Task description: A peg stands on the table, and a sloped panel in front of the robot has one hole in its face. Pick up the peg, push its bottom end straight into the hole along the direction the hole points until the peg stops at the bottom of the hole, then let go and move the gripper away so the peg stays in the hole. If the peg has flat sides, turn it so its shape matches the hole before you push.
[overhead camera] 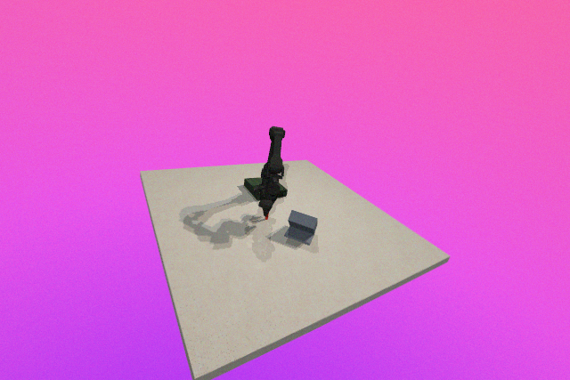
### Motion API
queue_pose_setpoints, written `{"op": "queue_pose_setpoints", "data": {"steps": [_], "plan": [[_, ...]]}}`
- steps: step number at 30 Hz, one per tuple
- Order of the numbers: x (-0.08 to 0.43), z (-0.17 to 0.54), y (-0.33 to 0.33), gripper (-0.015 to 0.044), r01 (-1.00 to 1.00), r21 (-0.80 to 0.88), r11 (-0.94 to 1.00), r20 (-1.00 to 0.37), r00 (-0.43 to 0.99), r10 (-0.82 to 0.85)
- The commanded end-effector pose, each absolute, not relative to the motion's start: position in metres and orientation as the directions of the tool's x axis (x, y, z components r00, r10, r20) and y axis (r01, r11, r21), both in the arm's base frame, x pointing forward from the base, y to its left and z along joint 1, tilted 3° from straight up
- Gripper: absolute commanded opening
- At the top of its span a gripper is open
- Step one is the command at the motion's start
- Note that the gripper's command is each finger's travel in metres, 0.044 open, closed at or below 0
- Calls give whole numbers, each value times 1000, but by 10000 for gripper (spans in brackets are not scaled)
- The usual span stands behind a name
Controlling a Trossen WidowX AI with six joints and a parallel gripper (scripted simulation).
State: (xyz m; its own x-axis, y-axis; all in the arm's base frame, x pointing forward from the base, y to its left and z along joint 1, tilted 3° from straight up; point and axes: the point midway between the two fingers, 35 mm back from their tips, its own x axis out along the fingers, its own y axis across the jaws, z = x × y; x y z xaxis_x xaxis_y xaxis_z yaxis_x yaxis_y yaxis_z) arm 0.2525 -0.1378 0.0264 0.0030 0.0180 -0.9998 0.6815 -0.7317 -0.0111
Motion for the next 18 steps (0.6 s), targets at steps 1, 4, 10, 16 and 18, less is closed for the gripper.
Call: {"op": "queue_pose_setpoints", "data": {"steps": [1,4,10,16,18], "plan": [[251,19,-136,440,677,-20,-736,-1000,-3,25],[251,19,-136,440,677,-20,-736,-1000,-3,25],[252,23,-137,282,681,-14,-732,-1000,0,20],[252,23,-137,125,681,-14,-732,-1000,0,20],[252,23,-137,72,681,-14,-732,-1000,0,20]]}}
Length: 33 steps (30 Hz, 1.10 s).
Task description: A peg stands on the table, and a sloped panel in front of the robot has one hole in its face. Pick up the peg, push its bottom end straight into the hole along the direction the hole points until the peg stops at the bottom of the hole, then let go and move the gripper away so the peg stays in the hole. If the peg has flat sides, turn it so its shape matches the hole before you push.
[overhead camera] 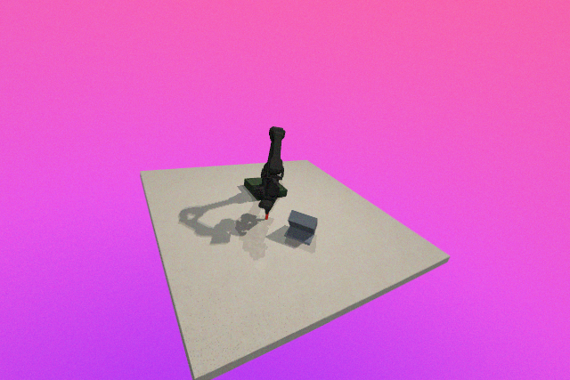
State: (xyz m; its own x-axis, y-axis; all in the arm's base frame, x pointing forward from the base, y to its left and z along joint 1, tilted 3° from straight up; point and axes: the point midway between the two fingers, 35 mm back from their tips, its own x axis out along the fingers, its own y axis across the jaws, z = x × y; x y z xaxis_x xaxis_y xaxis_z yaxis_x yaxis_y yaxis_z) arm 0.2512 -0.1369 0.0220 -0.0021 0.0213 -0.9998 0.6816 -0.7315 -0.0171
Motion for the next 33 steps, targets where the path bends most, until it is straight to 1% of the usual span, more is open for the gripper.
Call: {"op": "queue_pose_setpoints", "data": {"steps": [1,8,14,29,33], "plan": [[252,23,-137,46,681,-14,-732,-1000,0,20],[252,23,-137,0,681,-14,-732,-1000,0,20],[253,32,-138,0,681,-15,-732,-1000,0,20],[253,96,-140,0,677,-19,-735,-1000,-2,24],[252,102,-140,0,677,-20,-736,-1000,-2,25]]}}
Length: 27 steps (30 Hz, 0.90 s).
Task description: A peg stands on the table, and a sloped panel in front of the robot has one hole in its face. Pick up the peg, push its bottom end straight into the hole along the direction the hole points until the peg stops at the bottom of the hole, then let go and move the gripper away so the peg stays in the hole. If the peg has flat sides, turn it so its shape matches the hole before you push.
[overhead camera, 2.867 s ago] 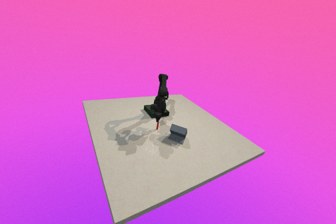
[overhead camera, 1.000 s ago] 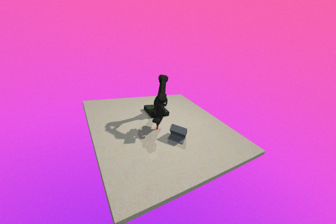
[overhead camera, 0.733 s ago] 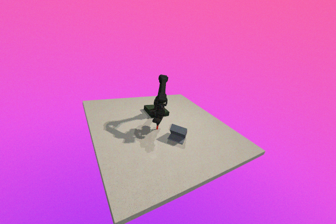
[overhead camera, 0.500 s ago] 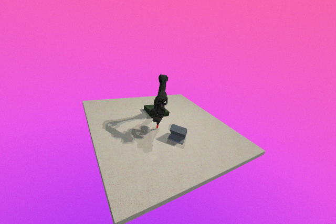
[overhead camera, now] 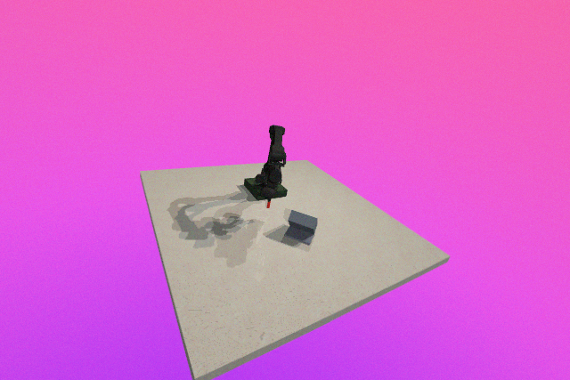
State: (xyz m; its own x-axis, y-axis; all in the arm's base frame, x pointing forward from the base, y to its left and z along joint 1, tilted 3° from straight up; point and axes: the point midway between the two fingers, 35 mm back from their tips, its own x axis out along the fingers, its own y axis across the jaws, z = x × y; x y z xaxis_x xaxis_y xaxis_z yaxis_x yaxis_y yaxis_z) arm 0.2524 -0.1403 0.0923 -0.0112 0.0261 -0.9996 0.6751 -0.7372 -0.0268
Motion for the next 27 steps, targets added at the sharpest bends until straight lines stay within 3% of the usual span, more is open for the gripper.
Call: {"op": "queue_pose_setpoints", "data": {"steps": [1,27], "plan": [[252,102,-140,0,677,-19,-736,-1000,-3,24],[267,103,-124,0,717,30,-697,-997,-24,-67]]}}
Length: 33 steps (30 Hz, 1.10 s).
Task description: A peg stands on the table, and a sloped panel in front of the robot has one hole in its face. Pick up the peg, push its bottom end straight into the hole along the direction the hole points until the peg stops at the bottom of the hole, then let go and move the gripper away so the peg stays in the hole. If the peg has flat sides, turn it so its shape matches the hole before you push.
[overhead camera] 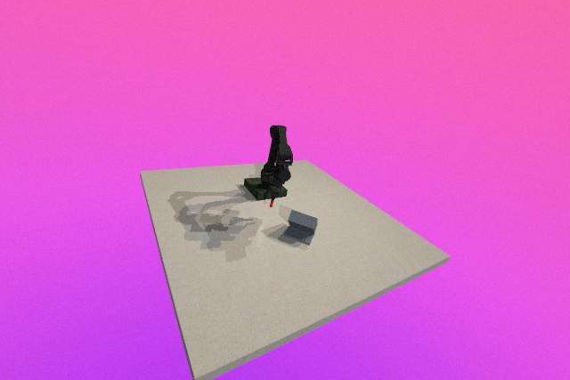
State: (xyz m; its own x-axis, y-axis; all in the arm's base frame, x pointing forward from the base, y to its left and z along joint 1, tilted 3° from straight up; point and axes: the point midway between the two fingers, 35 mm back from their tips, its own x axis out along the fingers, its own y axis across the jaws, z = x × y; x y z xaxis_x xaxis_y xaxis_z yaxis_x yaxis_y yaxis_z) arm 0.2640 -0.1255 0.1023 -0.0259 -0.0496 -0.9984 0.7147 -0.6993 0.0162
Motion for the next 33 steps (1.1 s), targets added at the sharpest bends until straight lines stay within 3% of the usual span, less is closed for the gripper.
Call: {"op": "queue_pose_setpoints", "data": {"steps": [1,33], "plan": [[268,103,-123,0,718,32,-695,-997,-24,-71],[287,107,-98,0,765,113,-634,-981,-17,-194]]}}
